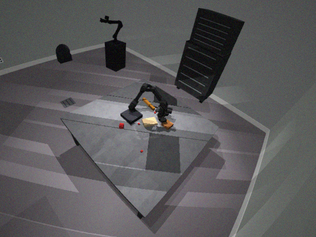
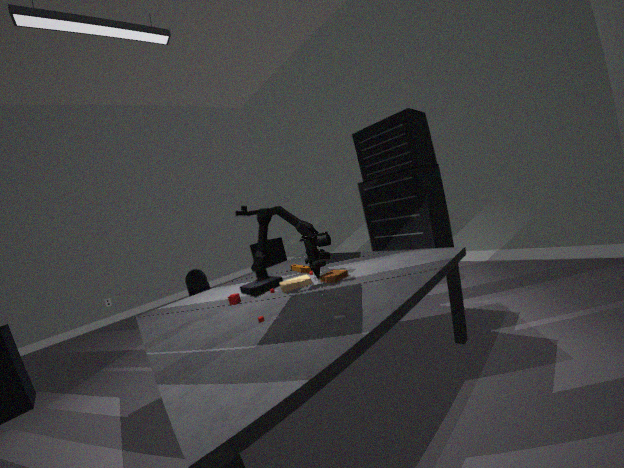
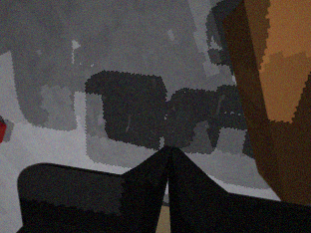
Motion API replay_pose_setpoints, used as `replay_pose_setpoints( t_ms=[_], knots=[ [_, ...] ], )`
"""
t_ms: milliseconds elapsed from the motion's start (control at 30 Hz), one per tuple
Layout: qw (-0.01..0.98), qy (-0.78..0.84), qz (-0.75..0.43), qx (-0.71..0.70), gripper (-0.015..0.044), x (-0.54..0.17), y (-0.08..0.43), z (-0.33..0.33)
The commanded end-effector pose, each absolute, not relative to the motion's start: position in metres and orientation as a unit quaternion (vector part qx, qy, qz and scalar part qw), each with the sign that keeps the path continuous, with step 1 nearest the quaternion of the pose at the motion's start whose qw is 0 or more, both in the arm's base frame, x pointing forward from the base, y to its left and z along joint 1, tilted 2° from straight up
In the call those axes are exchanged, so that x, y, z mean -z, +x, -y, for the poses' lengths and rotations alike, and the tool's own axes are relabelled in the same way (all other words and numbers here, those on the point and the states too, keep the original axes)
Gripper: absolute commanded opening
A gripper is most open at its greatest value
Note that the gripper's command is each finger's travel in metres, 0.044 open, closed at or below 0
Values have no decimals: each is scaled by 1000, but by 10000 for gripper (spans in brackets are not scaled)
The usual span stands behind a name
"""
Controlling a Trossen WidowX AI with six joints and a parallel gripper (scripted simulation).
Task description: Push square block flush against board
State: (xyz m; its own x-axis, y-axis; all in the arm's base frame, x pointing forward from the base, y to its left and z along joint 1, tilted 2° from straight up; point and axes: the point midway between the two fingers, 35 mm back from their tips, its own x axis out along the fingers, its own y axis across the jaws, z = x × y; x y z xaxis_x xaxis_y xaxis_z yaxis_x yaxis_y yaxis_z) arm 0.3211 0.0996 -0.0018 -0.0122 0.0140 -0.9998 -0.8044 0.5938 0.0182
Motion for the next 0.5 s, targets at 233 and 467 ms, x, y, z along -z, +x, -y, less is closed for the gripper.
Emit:
replay_pose_setpoints(
  t_ms=[233, 467],
  knots=[
    [631, -311, -633, -323, 0, -51, 325, -103],
    [631, -311, -633, -323, 0, -54, 324, -100]
  ],
)
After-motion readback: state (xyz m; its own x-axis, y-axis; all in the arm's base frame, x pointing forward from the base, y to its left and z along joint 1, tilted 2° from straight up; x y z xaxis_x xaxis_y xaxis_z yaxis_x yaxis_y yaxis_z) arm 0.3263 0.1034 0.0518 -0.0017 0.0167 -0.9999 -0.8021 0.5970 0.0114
